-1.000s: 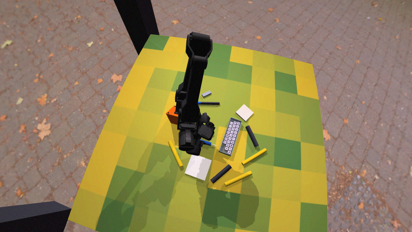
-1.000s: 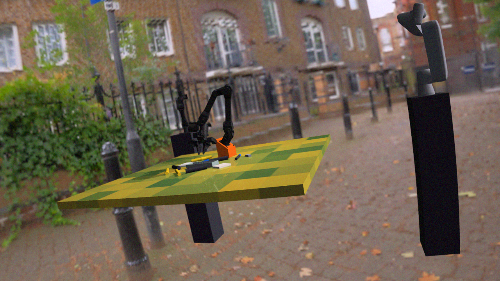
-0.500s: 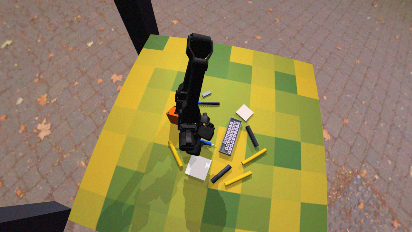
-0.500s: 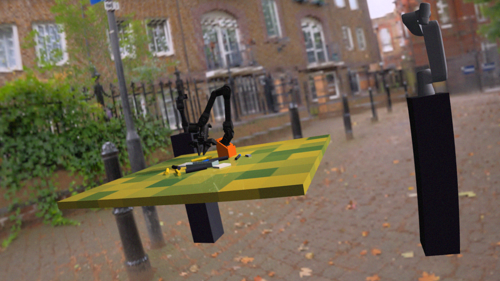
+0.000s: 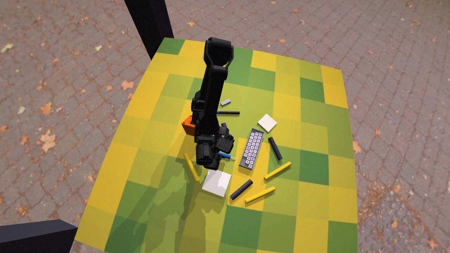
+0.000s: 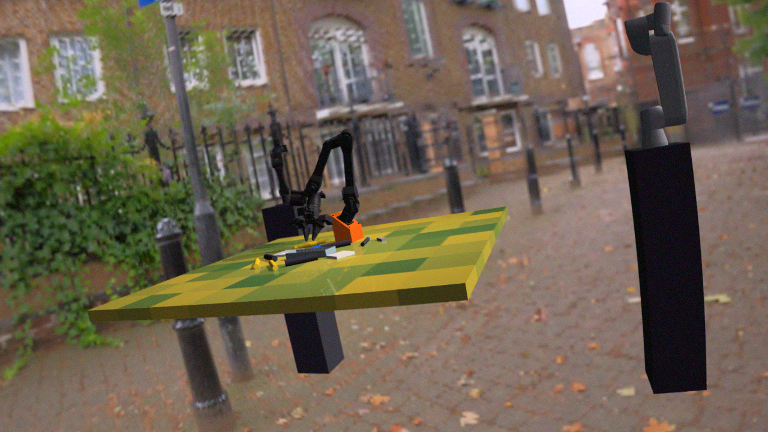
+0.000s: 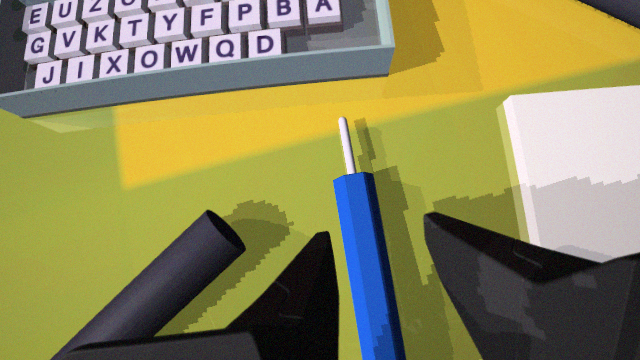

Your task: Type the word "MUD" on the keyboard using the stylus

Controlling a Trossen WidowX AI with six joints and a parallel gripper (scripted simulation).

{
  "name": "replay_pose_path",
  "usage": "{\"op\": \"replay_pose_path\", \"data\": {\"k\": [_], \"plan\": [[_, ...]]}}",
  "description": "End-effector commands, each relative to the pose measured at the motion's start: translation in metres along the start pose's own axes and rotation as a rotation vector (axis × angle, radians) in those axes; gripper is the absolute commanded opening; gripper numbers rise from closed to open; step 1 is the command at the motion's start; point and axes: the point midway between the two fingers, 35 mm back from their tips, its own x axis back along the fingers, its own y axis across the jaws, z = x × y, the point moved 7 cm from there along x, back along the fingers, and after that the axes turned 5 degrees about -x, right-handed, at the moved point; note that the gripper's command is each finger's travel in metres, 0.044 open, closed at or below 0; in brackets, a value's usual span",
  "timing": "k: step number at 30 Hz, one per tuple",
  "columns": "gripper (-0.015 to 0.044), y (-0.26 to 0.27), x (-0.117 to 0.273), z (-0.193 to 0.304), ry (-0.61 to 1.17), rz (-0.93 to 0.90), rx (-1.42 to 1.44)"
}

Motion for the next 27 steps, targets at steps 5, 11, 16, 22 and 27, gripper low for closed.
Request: {"op": "replay_pose_path", "data": {"k": [5, 11, 16, 22, 27], "plan": [[0.015, 0.001, -0.005, 0.004, 0.001, -0.009, -0.011], [0.015, 0.001, -0.008, 0.005, 0.001, -0.009, -0.011], [0.015, 0.001, -0.01, 0.006, 0.001, -0.009, -0.011], [0.015, 0.001, -0.013, 0.008, 0.001, -0.009, -0.011], [0.015, 0.001, -0.015, 0.009, 0.001, -0.009, -0.011]]}}
